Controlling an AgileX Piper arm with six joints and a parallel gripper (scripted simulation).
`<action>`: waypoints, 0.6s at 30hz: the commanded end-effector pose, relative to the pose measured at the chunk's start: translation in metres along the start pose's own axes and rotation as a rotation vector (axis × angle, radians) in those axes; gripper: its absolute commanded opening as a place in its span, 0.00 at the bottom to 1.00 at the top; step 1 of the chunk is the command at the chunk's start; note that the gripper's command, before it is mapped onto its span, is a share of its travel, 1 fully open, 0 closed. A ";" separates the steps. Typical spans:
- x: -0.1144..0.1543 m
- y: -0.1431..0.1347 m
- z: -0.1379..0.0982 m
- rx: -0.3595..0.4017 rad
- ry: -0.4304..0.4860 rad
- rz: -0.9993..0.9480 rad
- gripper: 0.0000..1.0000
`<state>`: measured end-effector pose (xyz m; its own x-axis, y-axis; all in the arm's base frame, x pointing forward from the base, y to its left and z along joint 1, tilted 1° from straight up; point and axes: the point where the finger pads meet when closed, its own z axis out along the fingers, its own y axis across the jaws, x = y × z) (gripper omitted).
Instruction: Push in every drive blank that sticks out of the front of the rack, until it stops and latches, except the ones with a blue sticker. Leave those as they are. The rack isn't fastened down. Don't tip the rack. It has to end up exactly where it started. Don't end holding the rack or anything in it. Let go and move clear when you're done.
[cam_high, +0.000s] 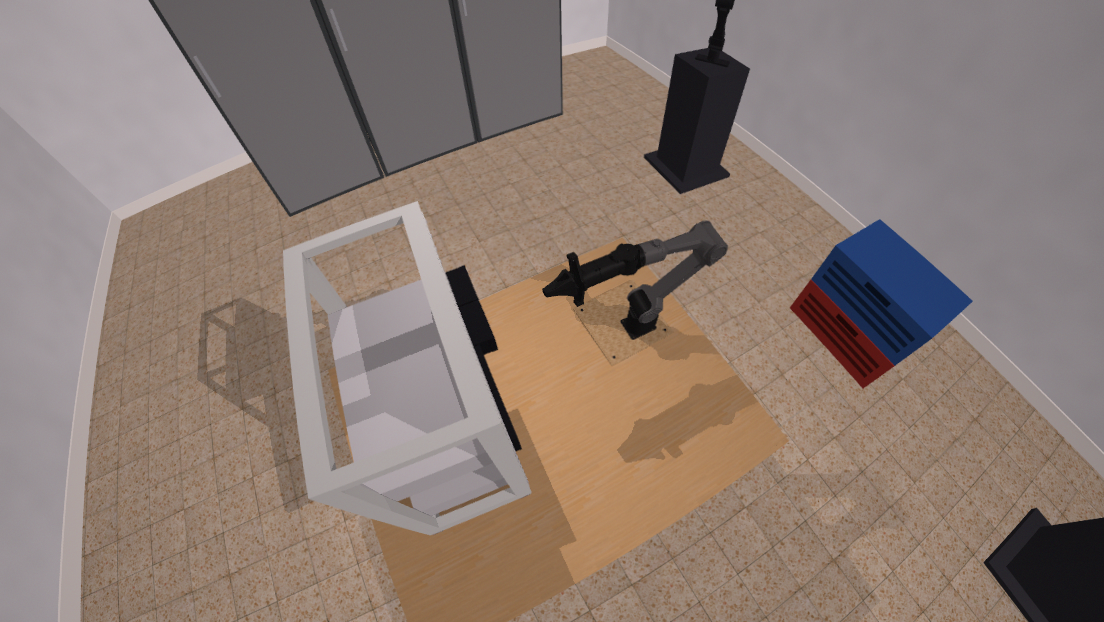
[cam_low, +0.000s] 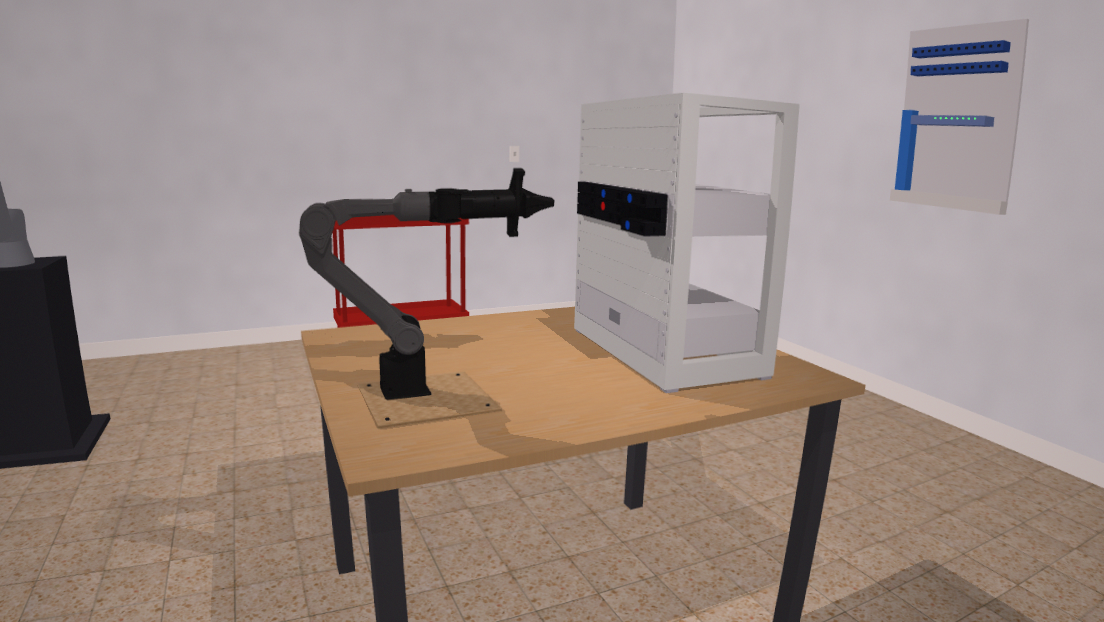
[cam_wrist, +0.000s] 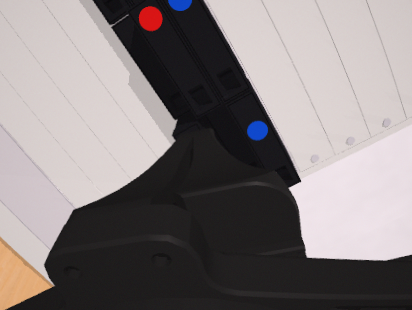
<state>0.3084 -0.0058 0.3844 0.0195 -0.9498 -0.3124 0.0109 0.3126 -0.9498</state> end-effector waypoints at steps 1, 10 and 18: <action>-0.002 0.000 0.001 0.004 -0.009 0.032 0.00; -0.011 -0.002 0.003 0.010 -0.045 0.249 0.00; -0.018 -0.003 0.004 0.013 -0.070 0.422 0.00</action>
<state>0.3114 0.0089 0.3922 0.0872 -0.7478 -0.6581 -0.0044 0.6604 -0.7509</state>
